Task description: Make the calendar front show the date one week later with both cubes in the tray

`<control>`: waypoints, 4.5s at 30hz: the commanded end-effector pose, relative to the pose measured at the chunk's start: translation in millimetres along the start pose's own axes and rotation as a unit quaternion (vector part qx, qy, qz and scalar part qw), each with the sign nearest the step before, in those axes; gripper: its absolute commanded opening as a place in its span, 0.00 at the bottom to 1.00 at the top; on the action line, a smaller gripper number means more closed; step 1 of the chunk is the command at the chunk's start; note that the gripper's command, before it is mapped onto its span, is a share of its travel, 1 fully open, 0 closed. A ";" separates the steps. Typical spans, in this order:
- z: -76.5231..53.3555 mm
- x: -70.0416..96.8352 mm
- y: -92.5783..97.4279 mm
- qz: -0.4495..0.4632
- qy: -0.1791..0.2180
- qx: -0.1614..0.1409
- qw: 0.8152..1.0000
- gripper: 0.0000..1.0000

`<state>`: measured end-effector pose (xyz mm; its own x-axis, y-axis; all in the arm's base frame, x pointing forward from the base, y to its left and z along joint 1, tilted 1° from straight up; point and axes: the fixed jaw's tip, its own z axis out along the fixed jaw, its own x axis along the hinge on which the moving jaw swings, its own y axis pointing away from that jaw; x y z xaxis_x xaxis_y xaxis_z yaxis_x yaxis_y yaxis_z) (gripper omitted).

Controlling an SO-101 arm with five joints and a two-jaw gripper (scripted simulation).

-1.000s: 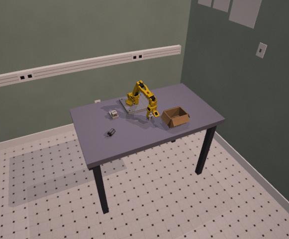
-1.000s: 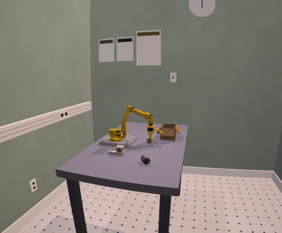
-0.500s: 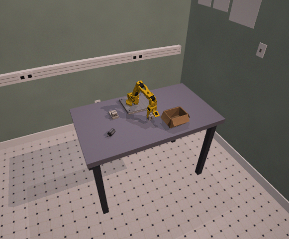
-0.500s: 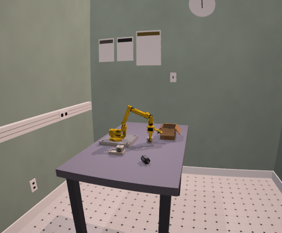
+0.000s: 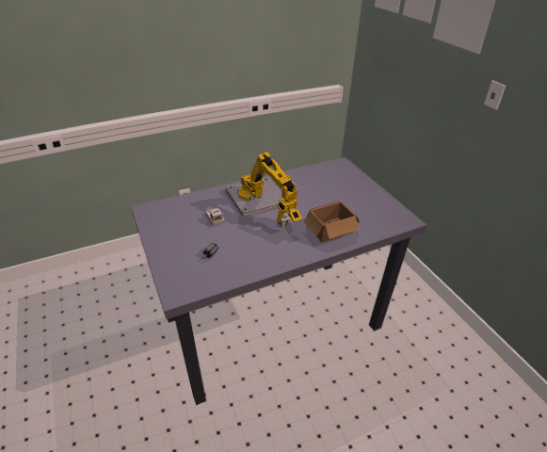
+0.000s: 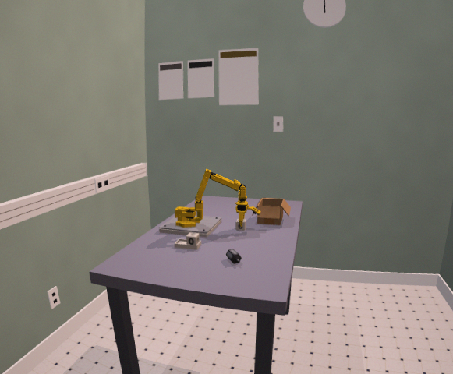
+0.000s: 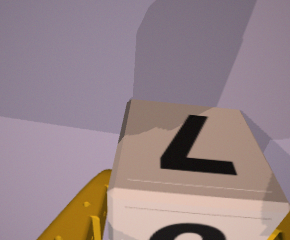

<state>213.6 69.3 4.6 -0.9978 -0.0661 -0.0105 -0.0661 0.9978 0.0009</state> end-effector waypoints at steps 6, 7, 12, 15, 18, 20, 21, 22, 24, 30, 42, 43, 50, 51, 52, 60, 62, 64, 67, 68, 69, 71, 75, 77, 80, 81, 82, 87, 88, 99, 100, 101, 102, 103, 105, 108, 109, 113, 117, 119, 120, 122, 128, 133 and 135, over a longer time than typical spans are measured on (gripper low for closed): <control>-11.2 2.2 -0.5 -0.003 0.011 0.002 1.000 0.00; -14.2 2.0 -0.2 -0.003 0.011 0.002 1.000 0.00; -23.6 1.9 0.4 -0.003 0.011 0.002 1.000 0.00; -32.5 2.2 0.9 -0.003 0.011 0.002 1.000 0.00; -39.7 2.8 1.2 -0.003 0.011 0.002 1.000 0.00; -43.0 3.2 1.3 -0.003 0.011 0.002 1.000 0.00; -44.1 3.4 1.4 -0.003 0.011 0.002 1.000 0.00; -45.0 3.5 1.4 -0.003 0.011 0.002 1.000 0.00; -45.8 3.6 1.4 -0.003 0.011 0.002 1.000 0.00; -45.9 3.6 1.0 -0.002 0.011 0.002 1.000 0.00; -41.4 3.7 -61.3 0.134 0.012 0.002 0.991 0.00; -40.7 5.3 -70.0 0.154 0.012 0.002 0.988 0.00; -37.7 17.0 -108.6 0.243 0.012 0.001 0.970 0.00; -37.2 19.6 -114.4 0.257 0.013 0.001 0.966 0.00; -36.7 22.0 -119.5 0.270 0.013 0.001 0.963 0.00; -35.4 30.0 -134.0 0.306 0.013 0.001 0.952 0.00; -35.4 30.0 -134.0 0.306 0.013 0.001 0.952 0.00; -35.4 30.0 -134.0 0.306 0.013 0.001 0.952 0.00; -35.4 30.0 -134.0 0.306 0.013 0.001 0.952 0.00; -35.4 30.0 -134.0 0.306 0.013 0.001 0.952 0.00; -35.4 30.0 -134.0 0.306 0.013 0.001 0.952 0.00; -35.4 30.0 -134.0 0.306 0.013 0.001 0.952 0.00; -35.4 30.0 -134.0 0.306 0.013 0.001 0.952 0.00; -35.4 30.0 -134.0 0.306 0.013 0.001 0.952 0.00; -37.1 31.9 -136.3 0.314 -0.003 0.003 0.950 0.00; -37.1 31.9 -136.3 0.314 -0.003 0.003 0.950 0.00; -37.1 31.9 -136.3 0.314 -0.003 0.003 0.950 0.00; -37.1 31.9 -136.3 0.314 -0.003 0.003 0.950 0.00; -37.1 31.9 -136.3 0.314 -0.003 0.003 0.950 0.00; -36.7 31.9 -136.3 0.314 -0.003 0.003 0.950 0.00; -36.3 31.9 -136.3 0.314 -0.003 0.003 0.950 0.00; -35.8 31.9 -136.3 0.314 -0.003 0.003 0.950 0.00; -35.2 31.9 -136.3 0.314 -0.003 0.003 0.950 0.00; -34.4 31.9 -136.3 0.314 -0.003 0.003 0.950 0.00; -33.0 31.9 -136.3 0.314 -0.003 0.003 0.950 0.00; -31.4 31.9 -136.3 0.314 -0.003 0.003 0.950 0.00; -31.2 31.9 -136.3 0.314 -0.003 0.003 0.950 0.00; -31.1 31.9 -136.3 0.314 -0.003 0.003 0.950 0.00; -30.4 31.9 -136.3 0.314 -0.003 0.003 0.950 0.00; -29.2 31.9 -136.3 0.314 -0.003 0.003 0.950 0.00; -28.5 31.9 -136.3 0.314 -0.003 0.003 0.950 0.00; -27.0 31.9 -136.3 0.314 -0.003 0.003 0.950 0.00; -25.1 31.9 -136.2 0.314 -0.003 0.003 0.950 0.00; -24.8 31.9 -136.2 0.314 -0.003 0.003 0.950 0.00; -23.9 31.9 -136.2 0.314 -0.003 0.003 0.950 0.00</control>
<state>193.5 -68.7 31.7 -0.8395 0.5426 -0.0287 0.5427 0.8399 0.0047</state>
